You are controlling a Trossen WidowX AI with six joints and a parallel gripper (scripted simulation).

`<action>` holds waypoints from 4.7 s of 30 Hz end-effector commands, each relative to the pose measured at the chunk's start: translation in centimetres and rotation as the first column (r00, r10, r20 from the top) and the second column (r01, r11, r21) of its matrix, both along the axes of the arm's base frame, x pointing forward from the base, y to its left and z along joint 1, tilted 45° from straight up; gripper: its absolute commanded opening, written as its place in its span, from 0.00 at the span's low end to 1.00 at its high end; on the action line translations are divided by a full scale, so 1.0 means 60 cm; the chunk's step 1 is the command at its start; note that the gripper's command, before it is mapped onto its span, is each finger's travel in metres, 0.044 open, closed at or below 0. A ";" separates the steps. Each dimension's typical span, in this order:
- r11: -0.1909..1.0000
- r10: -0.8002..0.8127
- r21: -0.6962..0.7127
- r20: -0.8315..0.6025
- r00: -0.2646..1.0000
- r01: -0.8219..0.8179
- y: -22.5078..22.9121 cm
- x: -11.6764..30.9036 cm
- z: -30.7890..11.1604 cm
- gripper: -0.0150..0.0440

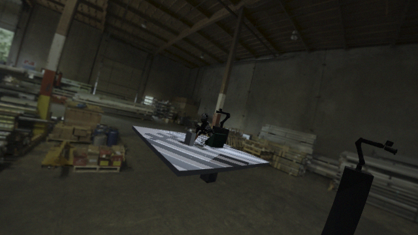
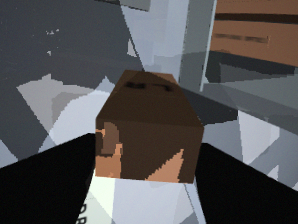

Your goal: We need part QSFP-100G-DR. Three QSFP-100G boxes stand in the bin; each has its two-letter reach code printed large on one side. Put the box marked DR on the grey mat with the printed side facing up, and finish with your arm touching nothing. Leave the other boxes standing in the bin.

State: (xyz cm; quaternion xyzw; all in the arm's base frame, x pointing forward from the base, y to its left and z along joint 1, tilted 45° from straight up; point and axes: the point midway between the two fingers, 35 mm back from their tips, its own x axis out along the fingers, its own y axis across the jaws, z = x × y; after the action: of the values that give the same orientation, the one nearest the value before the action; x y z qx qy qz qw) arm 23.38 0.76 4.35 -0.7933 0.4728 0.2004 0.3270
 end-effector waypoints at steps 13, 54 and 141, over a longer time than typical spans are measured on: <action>1.000 0.000 0.000 -0.001 1.000 0.000 -0.006 0.000 -0.006 0.66; 0.949 -0.312 -0.052 -0.308 0.899 0.312 0.003 0.111 0.003 0.66; 0.935 -0.348 -0.062 -0.344 0.872 0.349 0.003 0.124 0.002 0.61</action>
State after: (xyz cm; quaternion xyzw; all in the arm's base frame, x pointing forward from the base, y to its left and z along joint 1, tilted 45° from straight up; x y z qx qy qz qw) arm 30.84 0.87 4.43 -0.6463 0.6582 0.2762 0.2697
